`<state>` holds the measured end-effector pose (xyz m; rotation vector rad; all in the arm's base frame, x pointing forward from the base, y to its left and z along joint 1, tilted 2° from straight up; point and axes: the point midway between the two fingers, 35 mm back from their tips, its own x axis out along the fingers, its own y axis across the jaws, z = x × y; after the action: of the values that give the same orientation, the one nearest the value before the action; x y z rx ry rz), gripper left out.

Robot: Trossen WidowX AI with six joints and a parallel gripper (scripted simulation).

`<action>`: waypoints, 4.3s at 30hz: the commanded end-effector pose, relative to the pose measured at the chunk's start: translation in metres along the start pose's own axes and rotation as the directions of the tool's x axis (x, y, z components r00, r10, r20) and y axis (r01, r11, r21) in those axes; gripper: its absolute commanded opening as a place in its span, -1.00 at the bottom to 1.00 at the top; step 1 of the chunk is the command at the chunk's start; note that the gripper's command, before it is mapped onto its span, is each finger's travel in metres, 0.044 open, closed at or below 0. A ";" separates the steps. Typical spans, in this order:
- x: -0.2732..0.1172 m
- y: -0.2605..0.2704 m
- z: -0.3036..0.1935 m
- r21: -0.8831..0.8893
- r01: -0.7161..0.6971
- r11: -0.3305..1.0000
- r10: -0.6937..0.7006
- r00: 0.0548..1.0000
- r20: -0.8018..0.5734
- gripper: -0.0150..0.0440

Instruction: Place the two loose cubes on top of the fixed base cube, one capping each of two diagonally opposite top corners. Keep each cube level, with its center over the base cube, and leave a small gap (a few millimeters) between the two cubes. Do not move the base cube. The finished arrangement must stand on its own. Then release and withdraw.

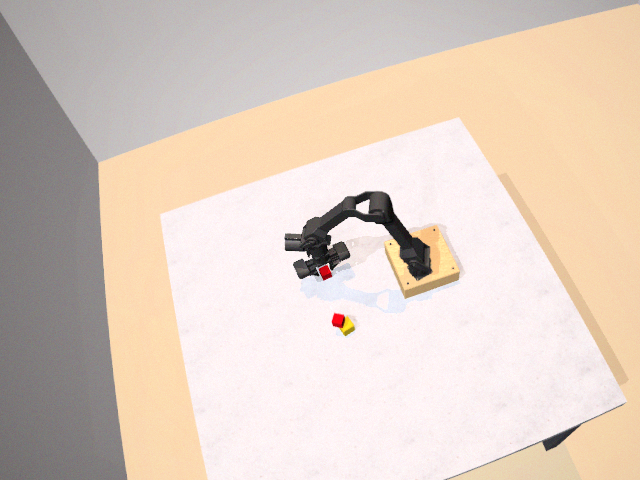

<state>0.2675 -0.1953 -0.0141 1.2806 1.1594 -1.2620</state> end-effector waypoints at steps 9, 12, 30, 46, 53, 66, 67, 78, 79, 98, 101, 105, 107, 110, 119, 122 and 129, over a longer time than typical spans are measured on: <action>-0.006 0.001 0.001 0.004 0.010 1.000 -0.010 1.000 -0.003 -0.14; -0.015 0.002 0.001 0.004 0.009 1.000 -0.009 1.000 -0.003 -0.14; -0.072 0.004 0.002 0.004 0.009 1.000 -0.009 1.000 -0.003 -0.14; -0.106 0.002 -0.002 0.000 0.008 1.000 -0.008 1.000 -0.004 -0.14; -0.106 0.009 -0.021 -0.036 -0.002 0.999 0.001 1.000 -0.016 -0.14; -0.106 0.019 -0.057 -0.161 -0.007 0.987 0.004 1.000 -0.023 -0.14; -0.106 0.019 -0.059 -0.172 -0.008 0.985 0.004 1.000 -0.024 -0.14; -0.106 0.024 -0.089 -0.292 -0.009 0.956 0.002 1.000 -0.024 -0.14; -0.106 0.024 -0.092 -0.303 -0.009 0.953 0.001 1.000 -0.024 -0.14; -0.106 0.025 -0.143 -0.497 -0.011 0.868 -0.002 1.000 -0.025 -0.14; -0.106 0.024 -0.151 -0.526 -0.011 0.850 -0.003 1.000 -0.025 -0.14; -0.106 0.023 -0.161 -0.564 -0.012 0.826 -0.003 1.000 -0.025 -0.14; -0.106 0.023 -0.167 -0.582 -0.012 0.813 -0.004 1.000 -0.026 -0.14; -0.106 0.021 -0.174 -0.609 -0.012 0.793 -0.004 1.000 -0.026 -0.14; -0.105 0.016 -0.197 -0.686 -0.013 0.728 -0.006 1.000 -0.026 -0.14; -0.105 0.014 -0.205 -0.710 -0.014 0.704 -0.006 1.000 -0.026 -0.14; -0.105 0.009 -0.222 -0.763 -0.015 0.646 -0.008 1.000 -0.026 -0.14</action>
<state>0.2969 0.0150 0.0904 0.6744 1.4813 -0.6337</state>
